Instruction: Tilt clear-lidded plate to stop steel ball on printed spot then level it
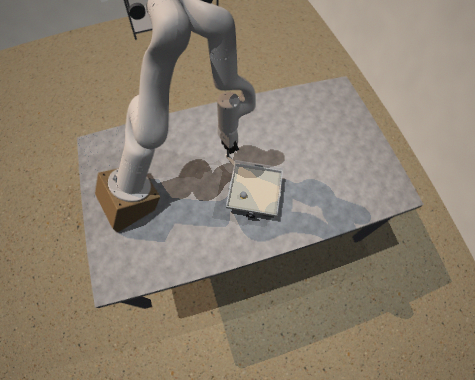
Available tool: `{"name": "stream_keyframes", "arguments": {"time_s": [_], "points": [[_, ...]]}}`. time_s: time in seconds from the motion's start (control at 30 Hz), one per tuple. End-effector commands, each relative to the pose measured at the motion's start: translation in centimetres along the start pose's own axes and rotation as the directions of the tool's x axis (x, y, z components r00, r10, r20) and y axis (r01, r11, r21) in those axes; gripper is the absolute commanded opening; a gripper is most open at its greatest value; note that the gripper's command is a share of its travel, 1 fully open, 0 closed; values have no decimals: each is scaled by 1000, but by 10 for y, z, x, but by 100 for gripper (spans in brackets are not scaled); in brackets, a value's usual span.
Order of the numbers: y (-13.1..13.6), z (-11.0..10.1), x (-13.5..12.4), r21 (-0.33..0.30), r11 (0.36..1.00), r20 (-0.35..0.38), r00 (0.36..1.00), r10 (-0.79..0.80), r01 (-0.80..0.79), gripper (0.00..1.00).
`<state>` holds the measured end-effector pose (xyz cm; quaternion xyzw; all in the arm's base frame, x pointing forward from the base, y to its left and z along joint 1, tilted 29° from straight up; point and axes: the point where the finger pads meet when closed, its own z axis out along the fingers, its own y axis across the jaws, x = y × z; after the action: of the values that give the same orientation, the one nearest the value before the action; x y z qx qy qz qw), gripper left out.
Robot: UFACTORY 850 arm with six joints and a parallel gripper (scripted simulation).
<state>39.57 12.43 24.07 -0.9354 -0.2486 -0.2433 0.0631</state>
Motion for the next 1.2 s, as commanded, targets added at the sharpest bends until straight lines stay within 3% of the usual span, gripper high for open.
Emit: {"name": "stream_keyframes", "arguments": {"time_s": [0.0, 0.57, 1.17], "points": [[0, 0, 1, 0, 1000, -1, 1000, 0, 0, 61], [0, -6, 1, 0, 1000, -1, 1000, 0, 0, 61], [0, -27, 1, 0, 1000, -1, 1000, 0, 0, 61]]}}
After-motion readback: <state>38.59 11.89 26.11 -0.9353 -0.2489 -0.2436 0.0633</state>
